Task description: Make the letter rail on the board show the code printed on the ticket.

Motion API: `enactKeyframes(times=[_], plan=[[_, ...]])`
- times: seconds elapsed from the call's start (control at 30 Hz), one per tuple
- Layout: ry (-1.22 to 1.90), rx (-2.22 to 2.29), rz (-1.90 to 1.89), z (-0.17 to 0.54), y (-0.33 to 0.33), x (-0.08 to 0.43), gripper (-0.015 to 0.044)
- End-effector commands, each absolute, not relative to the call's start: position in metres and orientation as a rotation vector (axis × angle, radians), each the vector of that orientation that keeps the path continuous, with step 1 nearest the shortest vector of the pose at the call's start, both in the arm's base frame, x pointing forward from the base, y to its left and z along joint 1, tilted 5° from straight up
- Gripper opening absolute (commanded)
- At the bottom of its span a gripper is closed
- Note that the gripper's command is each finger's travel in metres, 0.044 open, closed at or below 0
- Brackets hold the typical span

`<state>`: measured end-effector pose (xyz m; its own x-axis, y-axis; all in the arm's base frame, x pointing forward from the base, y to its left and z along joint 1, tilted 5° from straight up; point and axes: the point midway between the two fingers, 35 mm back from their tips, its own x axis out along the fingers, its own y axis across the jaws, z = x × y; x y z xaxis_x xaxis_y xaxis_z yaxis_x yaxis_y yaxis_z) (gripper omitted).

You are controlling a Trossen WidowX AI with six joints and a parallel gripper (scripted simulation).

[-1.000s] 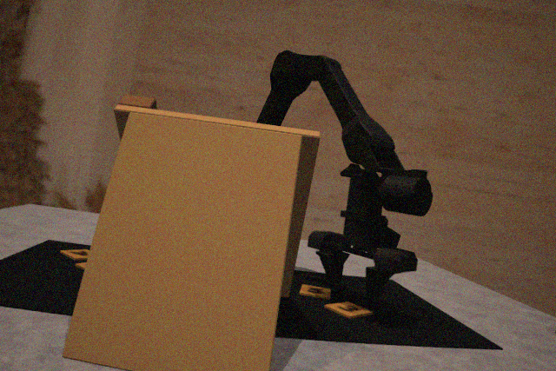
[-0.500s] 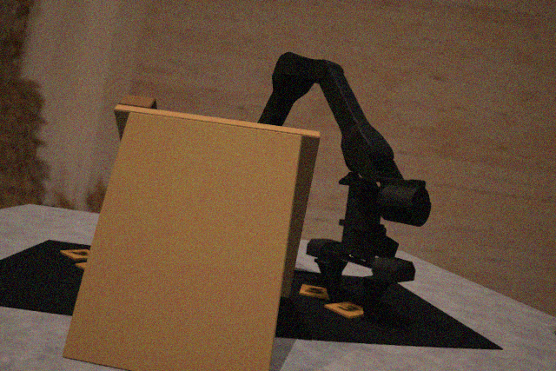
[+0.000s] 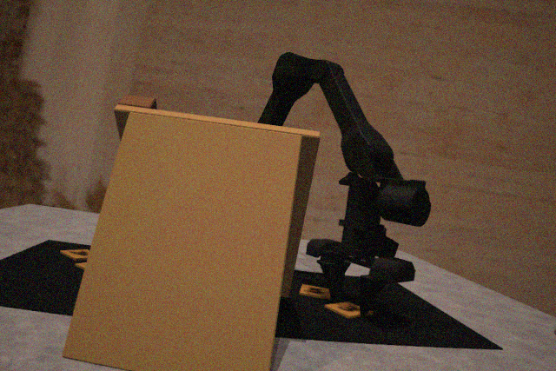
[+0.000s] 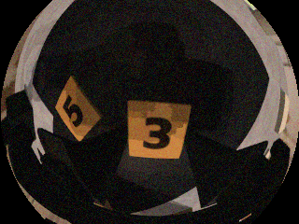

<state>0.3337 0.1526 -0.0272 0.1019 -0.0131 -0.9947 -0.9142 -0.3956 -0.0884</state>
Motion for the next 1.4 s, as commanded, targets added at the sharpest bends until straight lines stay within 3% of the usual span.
enactKeyframes(times=[0.0, 0.23, 1.37], plan=[[0.943, -1.576, 1.402, -0.027, 0.152, 0.334, 0.0188], [0.943, -1.576, 1.403, -0.022, 0.153, 0.332, 0.0004], [0.943, -1.575, 1.403, -0.007, 0.156, 0.326, 0.0000]])
